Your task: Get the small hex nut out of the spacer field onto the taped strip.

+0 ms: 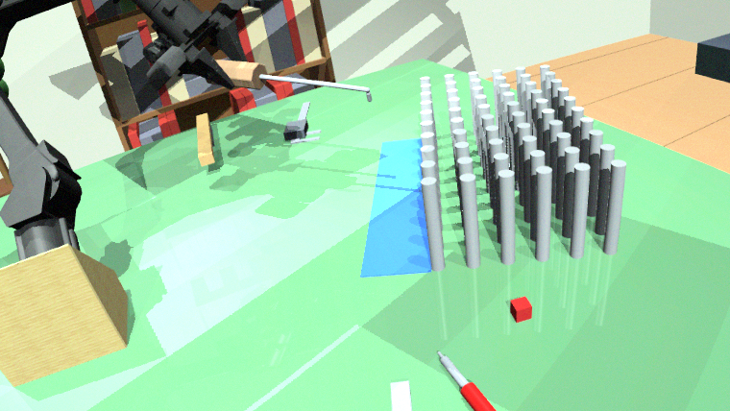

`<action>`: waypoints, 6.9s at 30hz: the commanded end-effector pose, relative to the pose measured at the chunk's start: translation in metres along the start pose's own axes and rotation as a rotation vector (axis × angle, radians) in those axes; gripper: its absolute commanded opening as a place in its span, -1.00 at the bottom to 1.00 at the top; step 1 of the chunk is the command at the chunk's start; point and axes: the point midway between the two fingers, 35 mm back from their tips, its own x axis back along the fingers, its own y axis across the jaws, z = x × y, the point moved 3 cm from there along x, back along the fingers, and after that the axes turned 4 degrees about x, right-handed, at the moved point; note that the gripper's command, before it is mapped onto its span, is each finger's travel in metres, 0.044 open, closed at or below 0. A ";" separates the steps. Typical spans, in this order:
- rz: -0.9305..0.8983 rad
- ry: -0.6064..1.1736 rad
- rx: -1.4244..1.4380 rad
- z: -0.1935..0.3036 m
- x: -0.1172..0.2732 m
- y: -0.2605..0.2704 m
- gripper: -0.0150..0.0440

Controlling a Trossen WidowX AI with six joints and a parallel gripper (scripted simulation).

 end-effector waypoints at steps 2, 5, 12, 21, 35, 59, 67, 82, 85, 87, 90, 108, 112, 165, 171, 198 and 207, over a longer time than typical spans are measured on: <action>-0.015 0.036 0.187 0.009 -0.003 -0.002 -0.49; -0.028 0.048 0.289 0.013 -0.005 -0.003 -0.49; -0.061 0.070 0.501 0.022 -0.010 -0.003 -0.49; -0.063 0.070 0.507 0.021 -0.013 -0.003 -0.49; -0.074 0.070 0.509 -0.004 -0.081 0.009 -0.49; -0.054 0.070 0.501 -0.045 -0.144 0.037 -0.49; -0.054 0.071 0.502 -0.041 -0.147 0.035 -0.49; -0.053 0.071 0.504 -0.033 -0.153 0.031 -0.49; -0.053 0.071 0.504 -0.032 -0.154 0.031 -0.49; -0.053 0.071 0.504 -0.031 -0.155 0.030 -0.49; -0.053 0.071 0.505 -0.029 -0.156 0.029 -0.49; -0.053 0.071 0.506 -0.020 -0.162 0.025 -0.49; -0.053 0.072 0.506 -0.018 -0.164 0.024 -0.49; -0.052 0.073 0.509 0.011 -0.182 0.011 -0.49; -0.052 0.074 0.509 0.014 -0.185 0.010 -0.49; -0.051 0.075 0.510 0.029 -0.194 0.004 -0.49; -0.051 0.075 0.510 0.034 -0.197 0.001 -0.49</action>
